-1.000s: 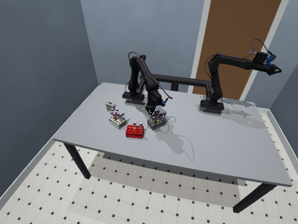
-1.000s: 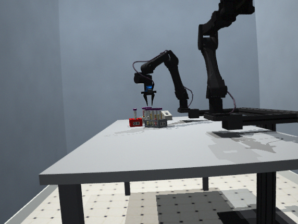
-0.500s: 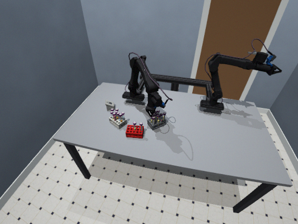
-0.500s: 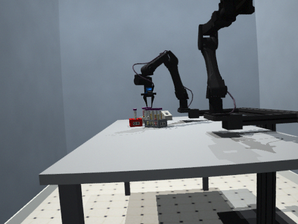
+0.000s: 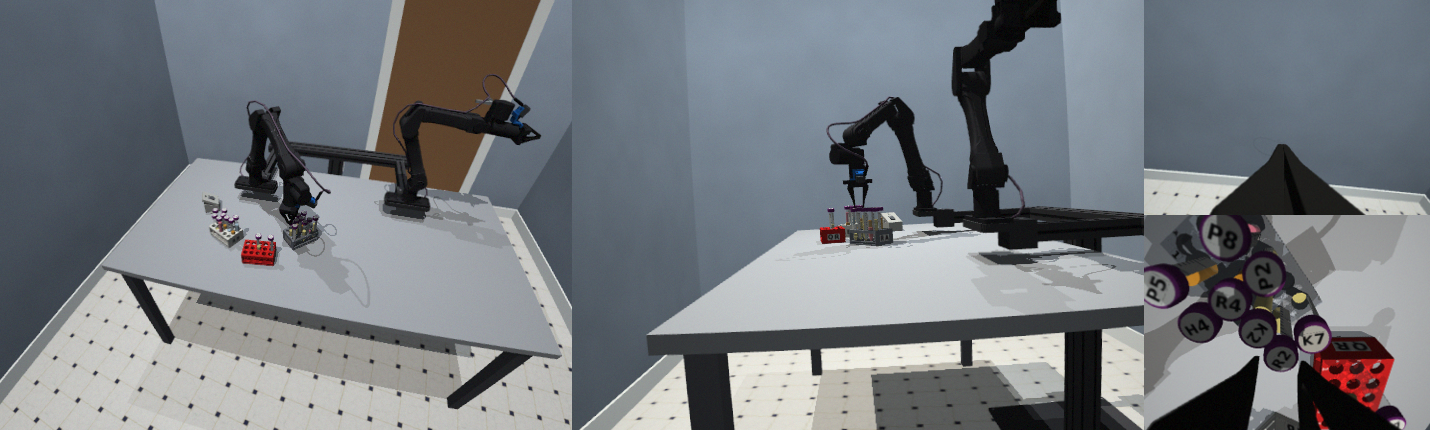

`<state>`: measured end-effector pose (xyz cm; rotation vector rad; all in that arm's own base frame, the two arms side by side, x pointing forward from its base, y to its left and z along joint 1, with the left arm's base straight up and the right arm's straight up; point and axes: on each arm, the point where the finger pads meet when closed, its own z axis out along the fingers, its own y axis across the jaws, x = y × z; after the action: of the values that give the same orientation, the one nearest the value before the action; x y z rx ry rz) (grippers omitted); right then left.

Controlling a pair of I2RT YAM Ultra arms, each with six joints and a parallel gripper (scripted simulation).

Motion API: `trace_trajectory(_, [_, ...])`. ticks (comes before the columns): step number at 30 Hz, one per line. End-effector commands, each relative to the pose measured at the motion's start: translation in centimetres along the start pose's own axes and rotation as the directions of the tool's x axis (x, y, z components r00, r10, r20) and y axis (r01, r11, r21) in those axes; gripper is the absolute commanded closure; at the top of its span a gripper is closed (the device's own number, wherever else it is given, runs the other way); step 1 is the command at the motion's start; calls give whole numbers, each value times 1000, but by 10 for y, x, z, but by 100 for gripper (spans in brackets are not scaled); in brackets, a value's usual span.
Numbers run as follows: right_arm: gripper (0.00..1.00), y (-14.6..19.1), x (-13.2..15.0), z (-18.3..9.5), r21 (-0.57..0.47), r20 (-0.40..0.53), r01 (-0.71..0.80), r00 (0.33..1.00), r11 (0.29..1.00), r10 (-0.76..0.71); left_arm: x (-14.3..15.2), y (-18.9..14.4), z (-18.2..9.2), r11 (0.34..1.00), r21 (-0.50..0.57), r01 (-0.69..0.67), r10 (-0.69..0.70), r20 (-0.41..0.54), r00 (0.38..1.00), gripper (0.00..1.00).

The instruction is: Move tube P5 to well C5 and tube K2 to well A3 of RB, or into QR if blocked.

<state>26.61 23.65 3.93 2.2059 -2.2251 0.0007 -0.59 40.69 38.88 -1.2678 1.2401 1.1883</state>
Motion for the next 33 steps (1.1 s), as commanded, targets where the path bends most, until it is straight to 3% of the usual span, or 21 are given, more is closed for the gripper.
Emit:
trace_trajectory(1, [70,-3,4,2,8,9,-7,1000,1000,7,-26,1,-11,1000,0,-6,6,59,998,100])
trace_trajectory(28, [70,-1,6,17,-5,-3,-8,1000,1000,8,-26,1,-11,1000,0,-6,6,59,998,100])
trace_trajectory(32, [70,-3,0,7,12,12,-2,1000,1000,2,-26,1,-11,1000,0,-6,6,59,998,100])
trace_trajectory(33, [100,-3,0,7,12,12,-2,1000,1000,2,-26,1,-11,1000,0,-6,6,59,998,100])
